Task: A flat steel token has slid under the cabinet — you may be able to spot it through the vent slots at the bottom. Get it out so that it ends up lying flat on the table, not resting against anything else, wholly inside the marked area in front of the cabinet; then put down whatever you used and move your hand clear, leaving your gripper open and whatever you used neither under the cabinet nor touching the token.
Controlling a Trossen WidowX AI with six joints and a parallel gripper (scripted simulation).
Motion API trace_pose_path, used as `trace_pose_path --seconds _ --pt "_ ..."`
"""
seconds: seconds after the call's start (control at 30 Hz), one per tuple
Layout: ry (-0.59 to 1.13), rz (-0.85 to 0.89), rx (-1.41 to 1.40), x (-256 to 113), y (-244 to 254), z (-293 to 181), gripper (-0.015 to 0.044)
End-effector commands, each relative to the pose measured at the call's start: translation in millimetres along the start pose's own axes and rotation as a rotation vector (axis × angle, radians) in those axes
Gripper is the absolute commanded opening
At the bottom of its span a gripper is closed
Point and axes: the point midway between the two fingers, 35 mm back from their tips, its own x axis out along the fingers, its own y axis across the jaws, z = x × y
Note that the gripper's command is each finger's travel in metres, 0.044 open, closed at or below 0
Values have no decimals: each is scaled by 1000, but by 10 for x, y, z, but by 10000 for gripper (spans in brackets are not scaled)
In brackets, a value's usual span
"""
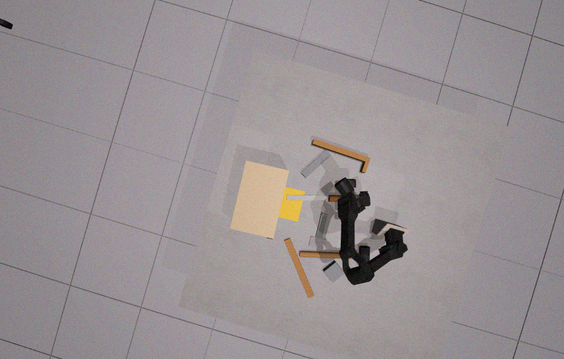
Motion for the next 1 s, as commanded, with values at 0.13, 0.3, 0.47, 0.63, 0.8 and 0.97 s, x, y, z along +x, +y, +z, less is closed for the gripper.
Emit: trace_pose_path --seconds 0.13,0.3,0.47,0.63,0.8,0.97 --pt "0 6 -14 -22 121 15 0" --pt "0 6 -19 -25 172 25 0" --pt "0 6 -25 -27 221 37 0" --pt "0 6 -28 -29 273 48 0" --pt "0 6 -31 -30 324 59 0" --pt "-2 3 -33 -22 305 62 26"
